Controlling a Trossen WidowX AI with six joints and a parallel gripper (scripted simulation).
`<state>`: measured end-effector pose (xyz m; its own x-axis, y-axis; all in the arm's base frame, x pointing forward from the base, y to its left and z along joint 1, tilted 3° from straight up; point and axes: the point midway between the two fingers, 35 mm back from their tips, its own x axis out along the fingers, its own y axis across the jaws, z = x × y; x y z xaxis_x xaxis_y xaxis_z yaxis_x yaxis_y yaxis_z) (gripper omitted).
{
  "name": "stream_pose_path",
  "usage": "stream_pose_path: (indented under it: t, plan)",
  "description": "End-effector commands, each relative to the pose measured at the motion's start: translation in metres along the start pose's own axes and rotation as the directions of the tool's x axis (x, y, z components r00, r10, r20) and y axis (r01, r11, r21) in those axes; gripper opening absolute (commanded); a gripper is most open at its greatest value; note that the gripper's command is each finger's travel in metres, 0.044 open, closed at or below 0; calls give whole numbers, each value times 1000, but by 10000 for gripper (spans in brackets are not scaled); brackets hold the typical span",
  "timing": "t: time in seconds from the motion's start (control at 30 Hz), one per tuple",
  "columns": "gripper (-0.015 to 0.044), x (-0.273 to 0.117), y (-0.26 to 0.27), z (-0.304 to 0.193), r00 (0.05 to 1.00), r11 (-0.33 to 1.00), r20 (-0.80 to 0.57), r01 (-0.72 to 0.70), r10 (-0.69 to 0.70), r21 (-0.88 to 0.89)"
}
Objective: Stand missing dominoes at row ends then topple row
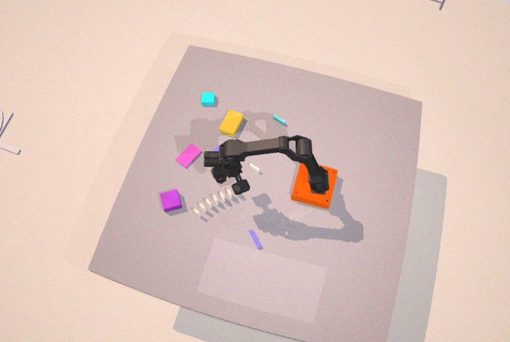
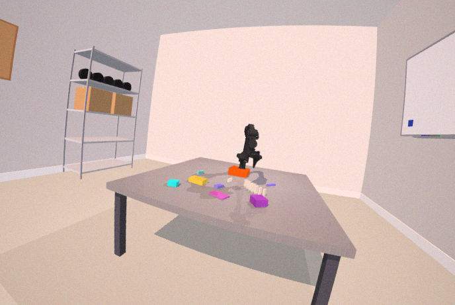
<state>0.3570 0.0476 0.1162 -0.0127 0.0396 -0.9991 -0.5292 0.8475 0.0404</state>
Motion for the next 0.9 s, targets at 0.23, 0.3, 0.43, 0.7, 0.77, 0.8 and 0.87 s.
stream_pose_path:
  t: [0.23,0.3,0.43,0.7,0.77,0.8,0.87]
  plan:
    - [440,16,-56,-53,1000,863,-5,8,-7,505]
    - [440,33,-76,-80,1000,719,-8,11,-9,695]
    - [440,53,-94,-116,1000,485,-11,14,-10,875]
    - [440,55,-94,-116,1000,485,-11,14,-10,875]
    - [440,70,-95,-115,1000,485,-11,14,-10,875]
    - [440,81,-95,-115,1000,485,-11,14,-10,875]
    - [440,102,-95,-115,1000,485,-11,14,-10,875]
